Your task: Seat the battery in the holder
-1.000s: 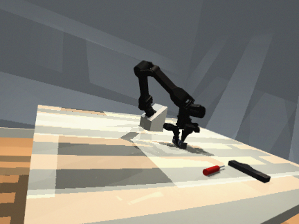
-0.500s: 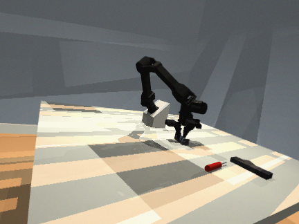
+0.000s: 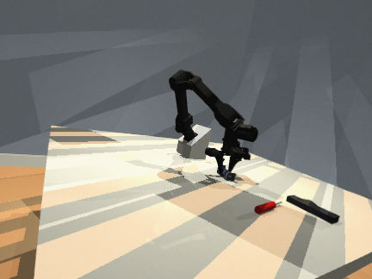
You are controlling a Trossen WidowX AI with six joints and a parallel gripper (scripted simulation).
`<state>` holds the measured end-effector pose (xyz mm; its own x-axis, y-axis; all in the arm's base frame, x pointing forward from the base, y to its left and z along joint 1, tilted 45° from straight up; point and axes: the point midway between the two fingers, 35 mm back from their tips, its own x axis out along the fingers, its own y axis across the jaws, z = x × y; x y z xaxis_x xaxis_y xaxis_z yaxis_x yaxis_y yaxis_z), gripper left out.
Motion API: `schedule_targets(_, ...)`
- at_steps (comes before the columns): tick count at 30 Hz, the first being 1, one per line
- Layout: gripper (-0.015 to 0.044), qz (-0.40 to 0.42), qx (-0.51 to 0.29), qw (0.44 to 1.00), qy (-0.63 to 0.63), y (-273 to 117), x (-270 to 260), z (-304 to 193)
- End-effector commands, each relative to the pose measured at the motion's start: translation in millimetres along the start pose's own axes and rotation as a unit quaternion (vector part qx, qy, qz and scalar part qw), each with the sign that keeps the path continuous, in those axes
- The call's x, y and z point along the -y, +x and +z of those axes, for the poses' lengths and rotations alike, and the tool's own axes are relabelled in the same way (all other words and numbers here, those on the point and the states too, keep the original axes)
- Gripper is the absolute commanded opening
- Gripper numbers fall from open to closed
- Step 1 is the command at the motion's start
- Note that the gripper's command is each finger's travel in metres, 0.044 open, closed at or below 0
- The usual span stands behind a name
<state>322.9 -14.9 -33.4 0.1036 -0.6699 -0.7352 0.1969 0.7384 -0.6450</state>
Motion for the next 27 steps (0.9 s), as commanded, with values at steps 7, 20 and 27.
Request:
schedule_targets(7, 0.0189, 0.003, 0.003, 1.0, 0.003, -12.2, -1.4, 2.7)
schedule_targets(20, 0.044, 0.004, 0.003, 1.0, 0.003, -87.0, -5.6, 1.6)
schedule_targets(27, 0.044, 0.004, 0.003, 1.0, 0.003, -87.4, -5.9, 1.1)
